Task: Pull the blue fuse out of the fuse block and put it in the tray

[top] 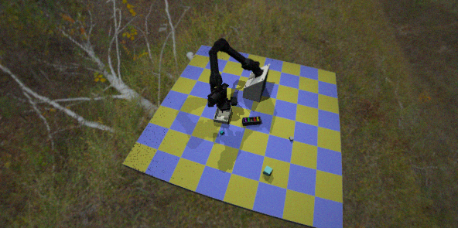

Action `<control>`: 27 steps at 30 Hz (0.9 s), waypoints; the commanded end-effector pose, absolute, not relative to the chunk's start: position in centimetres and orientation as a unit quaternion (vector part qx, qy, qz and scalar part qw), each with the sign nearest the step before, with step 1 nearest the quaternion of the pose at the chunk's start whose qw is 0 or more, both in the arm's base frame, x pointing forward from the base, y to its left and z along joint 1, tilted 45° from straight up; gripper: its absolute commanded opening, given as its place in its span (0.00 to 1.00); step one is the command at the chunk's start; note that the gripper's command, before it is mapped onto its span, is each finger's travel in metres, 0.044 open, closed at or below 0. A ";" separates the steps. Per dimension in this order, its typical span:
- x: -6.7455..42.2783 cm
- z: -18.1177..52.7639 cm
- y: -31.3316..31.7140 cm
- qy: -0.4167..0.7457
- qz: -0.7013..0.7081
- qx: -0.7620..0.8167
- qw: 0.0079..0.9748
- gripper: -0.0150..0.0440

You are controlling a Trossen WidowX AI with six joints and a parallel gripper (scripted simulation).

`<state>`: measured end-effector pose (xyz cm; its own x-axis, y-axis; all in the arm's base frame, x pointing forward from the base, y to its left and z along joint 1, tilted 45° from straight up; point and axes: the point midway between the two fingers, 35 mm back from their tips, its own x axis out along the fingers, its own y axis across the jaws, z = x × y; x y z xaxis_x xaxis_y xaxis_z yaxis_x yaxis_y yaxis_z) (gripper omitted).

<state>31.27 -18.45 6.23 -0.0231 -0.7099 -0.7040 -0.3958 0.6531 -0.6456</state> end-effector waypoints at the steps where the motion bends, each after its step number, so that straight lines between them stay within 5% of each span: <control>1: 31.1 5.5 -18.8 0.704 -0.131 -0.394 0.575 0.25; 8: 31.0 5.2 -19.2 0.704 -0.131 -0.395 0.575 0.25; 20: 31.1 5.5 -19.2 0.703 -0.136 -0.394 0.576 0.79; 27: 31.1 8.0 -16.4 0.704 -0.131 -0.394 0.576 0.81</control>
<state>31.00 -16.95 6.97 -0.0304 -0.7022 -0.7113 -0.4140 0.6566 -0.6305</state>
